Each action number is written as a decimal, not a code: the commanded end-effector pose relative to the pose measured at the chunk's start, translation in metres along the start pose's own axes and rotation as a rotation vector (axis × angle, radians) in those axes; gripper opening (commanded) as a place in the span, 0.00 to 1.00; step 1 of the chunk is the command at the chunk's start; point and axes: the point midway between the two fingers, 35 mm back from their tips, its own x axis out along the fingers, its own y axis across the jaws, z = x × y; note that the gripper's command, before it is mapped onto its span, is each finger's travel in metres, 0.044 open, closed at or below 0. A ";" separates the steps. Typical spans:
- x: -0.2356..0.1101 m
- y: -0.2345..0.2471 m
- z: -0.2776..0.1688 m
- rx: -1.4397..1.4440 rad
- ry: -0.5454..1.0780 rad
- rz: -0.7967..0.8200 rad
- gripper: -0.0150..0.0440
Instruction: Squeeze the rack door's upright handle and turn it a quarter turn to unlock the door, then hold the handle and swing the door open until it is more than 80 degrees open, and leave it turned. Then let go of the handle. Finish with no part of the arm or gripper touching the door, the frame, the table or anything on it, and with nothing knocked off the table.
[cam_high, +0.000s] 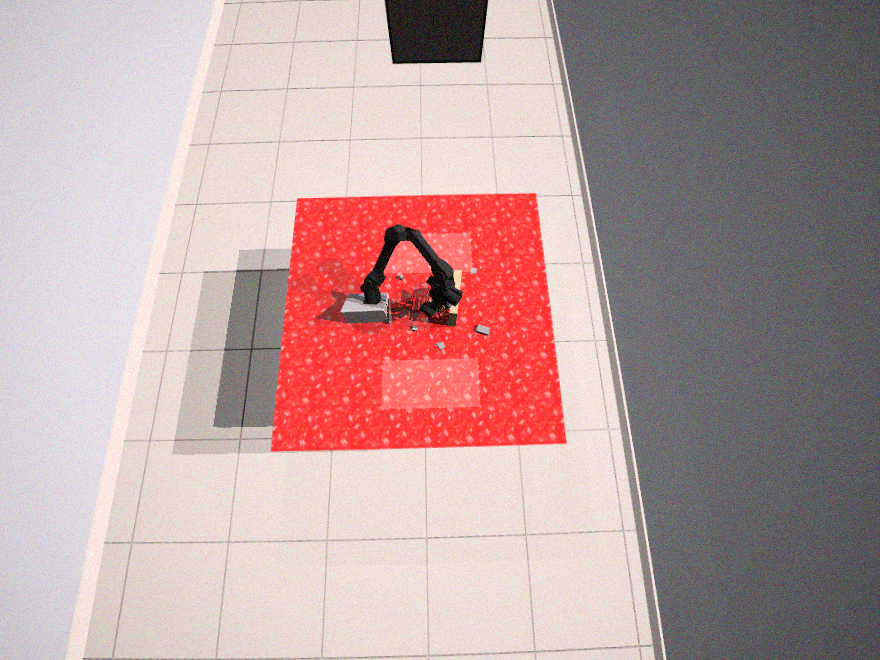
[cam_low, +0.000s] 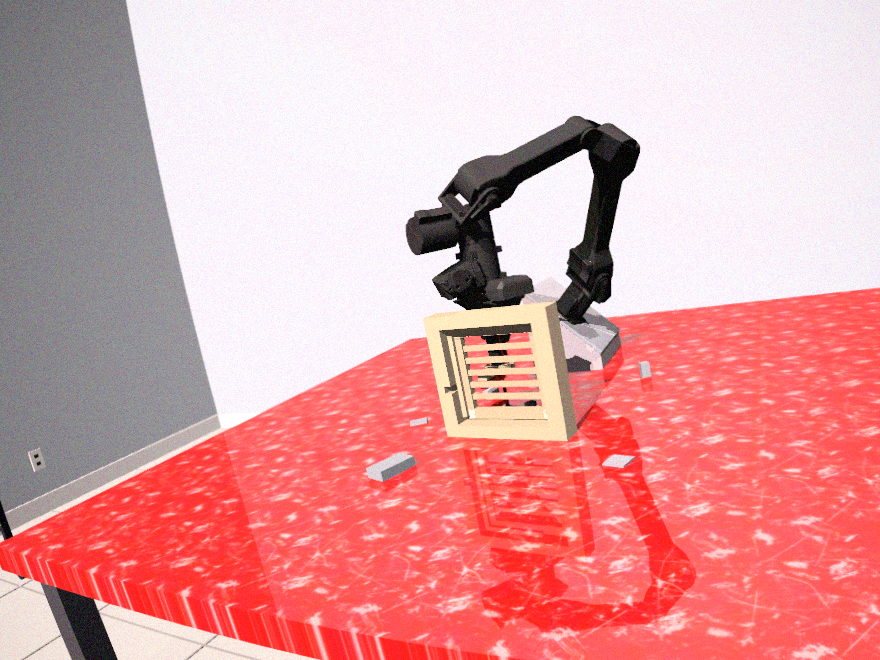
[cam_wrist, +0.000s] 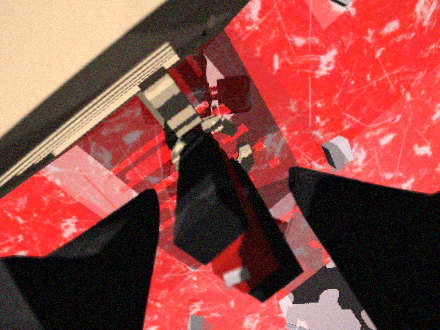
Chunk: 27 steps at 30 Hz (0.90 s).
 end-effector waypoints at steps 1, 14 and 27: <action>0.000 0.001 0.000 -0.232 0.000 0.005 0.75; 0.000 0.001 0.000 -0.876 -0.002 0.005 0.75; 0.000 0.001 0.000 -1.520 -0.004 0.004 0.75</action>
